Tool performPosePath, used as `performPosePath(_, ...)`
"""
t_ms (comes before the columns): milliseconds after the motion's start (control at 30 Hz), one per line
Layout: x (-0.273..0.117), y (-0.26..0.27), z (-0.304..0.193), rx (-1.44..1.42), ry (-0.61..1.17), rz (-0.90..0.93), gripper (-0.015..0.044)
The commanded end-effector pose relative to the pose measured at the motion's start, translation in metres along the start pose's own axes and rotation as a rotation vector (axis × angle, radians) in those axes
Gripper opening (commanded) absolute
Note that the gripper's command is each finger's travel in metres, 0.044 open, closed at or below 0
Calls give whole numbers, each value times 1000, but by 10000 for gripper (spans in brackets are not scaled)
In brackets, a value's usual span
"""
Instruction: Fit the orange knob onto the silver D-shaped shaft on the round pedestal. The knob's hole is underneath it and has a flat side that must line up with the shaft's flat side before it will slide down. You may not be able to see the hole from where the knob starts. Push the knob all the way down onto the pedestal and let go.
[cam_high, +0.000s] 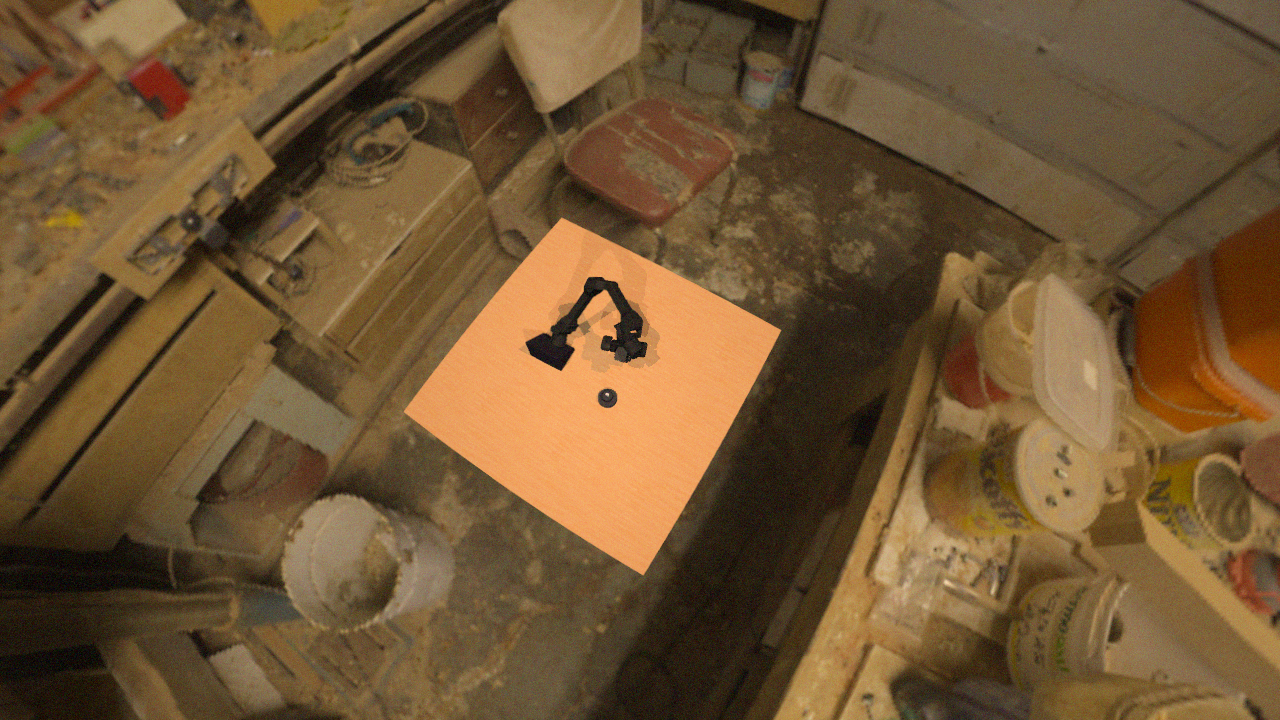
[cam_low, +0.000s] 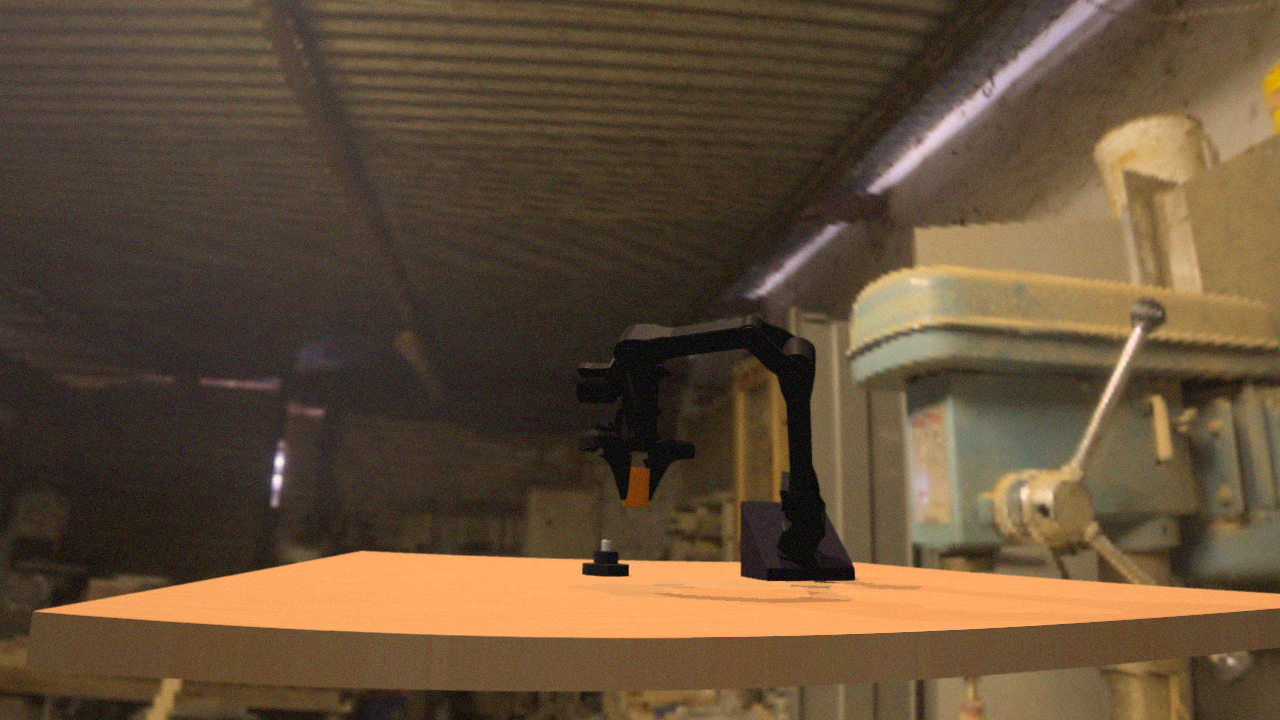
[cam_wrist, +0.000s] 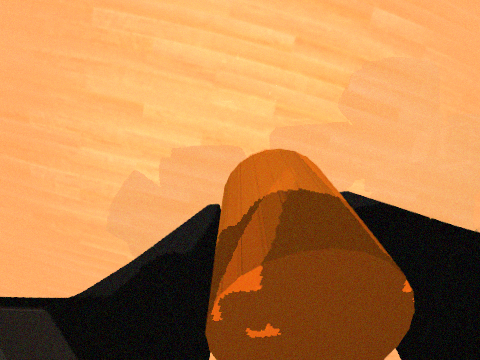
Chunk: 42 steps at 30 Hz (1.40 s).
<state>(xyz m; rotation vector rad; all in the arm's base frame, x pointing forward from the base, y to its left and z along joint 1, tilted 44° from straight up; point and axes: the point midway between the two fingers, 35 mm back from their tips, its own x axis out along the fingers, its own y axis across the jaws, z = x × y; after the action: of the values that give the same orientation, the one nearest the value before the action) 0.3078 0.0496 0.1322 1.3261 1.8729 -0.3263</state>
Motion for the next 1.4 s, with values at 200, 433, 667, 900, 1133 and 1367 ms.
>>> performPosePath(200, -21, 1, 0, -6, 10, -12, 0)
performPosePath(433, -18, 0, 14, -6, 8, -12, 0)
performPosePath(667, -13, -1, 36, -6, 5, -12, 0)
performPosePath(900, -8, -4, 57, -7, 3, -11, 0)
performPosePath(1133, -2, -9, 79, -7, 1, -12, 0)
performPosePath(1367, 5, -14, 101, -8, 1, -12, 0)
